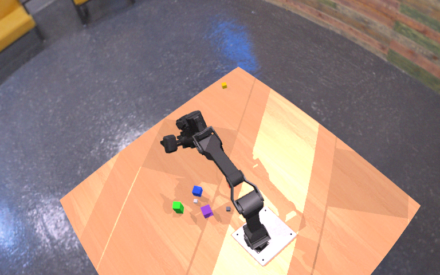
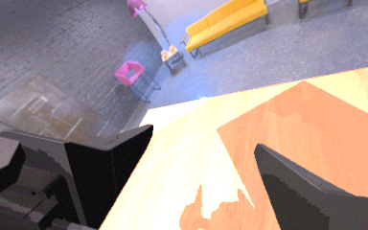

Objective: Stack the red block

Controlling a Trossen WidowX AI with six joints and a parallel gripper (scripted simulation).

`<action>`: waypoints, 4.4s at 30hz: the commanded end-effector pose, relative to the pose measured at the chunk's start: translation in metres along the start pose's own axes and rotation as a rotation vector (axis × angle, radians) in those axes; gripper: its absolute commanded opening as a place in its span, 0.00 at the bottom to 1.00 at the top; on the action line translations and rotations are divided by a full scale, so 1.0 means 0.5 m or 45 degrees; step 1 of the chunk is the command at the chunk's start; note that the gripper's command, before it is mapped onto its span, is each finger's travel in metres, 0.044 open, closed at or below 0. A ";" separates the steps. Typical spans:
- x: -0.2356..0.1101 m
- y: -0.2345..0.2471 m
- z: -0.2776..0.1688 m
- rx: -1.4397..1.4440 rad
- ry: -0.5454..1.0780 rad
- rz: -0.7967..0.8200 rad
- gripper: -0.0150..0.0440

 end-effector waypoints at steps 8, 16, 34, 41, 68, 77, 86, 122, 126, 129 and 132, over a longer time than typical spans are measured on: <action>-0.038 -0.174 -0.154 0.222 0.559 -0.694 1.00; -0.115 -0.223 -0.240 0.283 1.030 -1.009 1.00; -0.142 -0.234 -0.249 0.285 1.070 -1.030 1.00; -0.112 -0.274 -0.302 0.285 1.070 -1.030 1.00; -0.079 -0.313 -0.355 0.285 1.070 -1.030 1.00; -0.069 -0.328 -0.376 0.285 1.070 -1.029 1.00; -0.068 -0.329 -0.378 0.285 1.070 -1.029 1.00; -0.080 -0.312 -0.353 0.285 1.070 -1.029 0.25; -0.096 -0.289 -0.322 0.285 1.070 -1.029 0.25; -0.105 -0.276 -0.304 0.285 1.070 -1.029 0.25; -0.117 -0.260 -0.283 0.285 1.070 -1.029 0.25</action>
Point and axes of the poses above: the point midway between the two fingers, 35 mm back from their tips, its own x axis out along the fingers, its own y axis across the jaws, z = x × y, the point moved 7 cm from there along -x, back along the fingers, and after that the axes turned 3 degrees about -x, right-handed, at the moved point
